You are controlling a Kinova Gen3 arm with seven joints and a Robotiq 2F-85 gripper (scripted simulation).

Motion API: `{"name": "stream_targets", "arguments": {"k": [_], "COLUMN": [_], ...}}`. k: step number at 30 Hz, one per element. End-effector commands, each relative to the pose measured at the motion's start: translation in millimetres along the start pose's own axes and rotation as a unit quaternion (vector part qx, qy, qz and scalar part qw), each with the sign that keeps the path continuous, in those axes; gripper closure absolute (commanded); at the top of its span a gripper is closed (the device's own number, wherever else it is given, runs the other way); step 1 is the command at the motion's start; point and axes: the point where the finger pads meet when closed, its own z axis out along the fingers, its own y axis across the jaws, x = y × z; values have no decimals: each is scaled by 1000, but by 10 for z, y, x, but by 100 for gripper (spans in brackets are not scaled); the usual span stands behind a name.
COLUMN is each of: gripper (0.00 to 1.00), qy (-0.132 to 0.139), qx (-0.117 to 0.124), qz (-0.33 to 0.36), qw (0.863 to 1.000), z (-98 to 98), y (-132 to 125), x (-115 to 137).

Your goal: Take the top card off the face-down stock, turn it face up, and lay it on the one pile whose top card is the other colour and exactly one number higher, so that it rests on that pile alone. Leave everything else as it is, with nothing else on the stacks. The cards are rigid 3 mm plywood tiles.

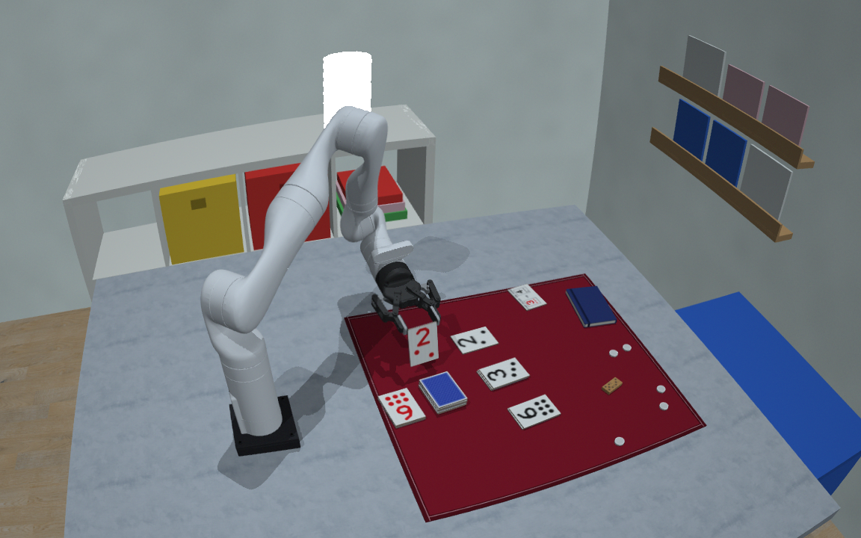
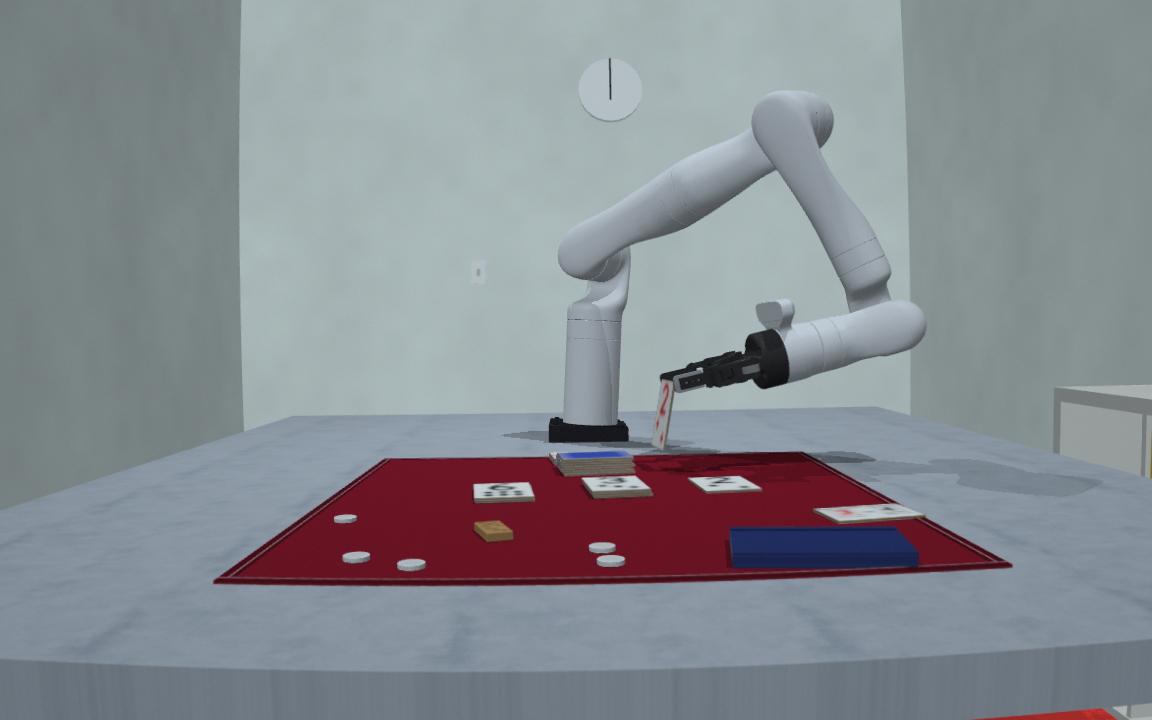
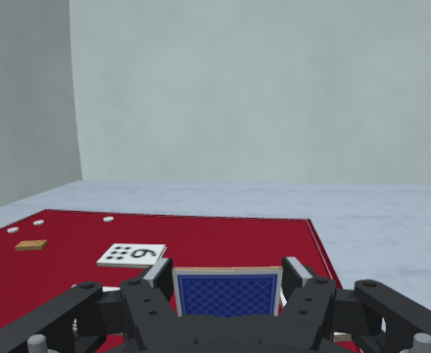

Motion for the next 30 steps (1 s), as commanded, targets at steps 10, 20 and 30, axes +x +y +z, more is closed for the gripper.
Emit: {"name": "stream_targets", "arguments": {"k": [10, 20, 30], "gripper": [29, 29, 29], "qy": [0, 0, 0], "qx": [0, 0, 0], "qz": [0, 0, 0], "qw": [1000, 1000, 1000], "z": [33, 90, 118], "y": [0, 3, 4], "x": [-58, -162, -214]}}
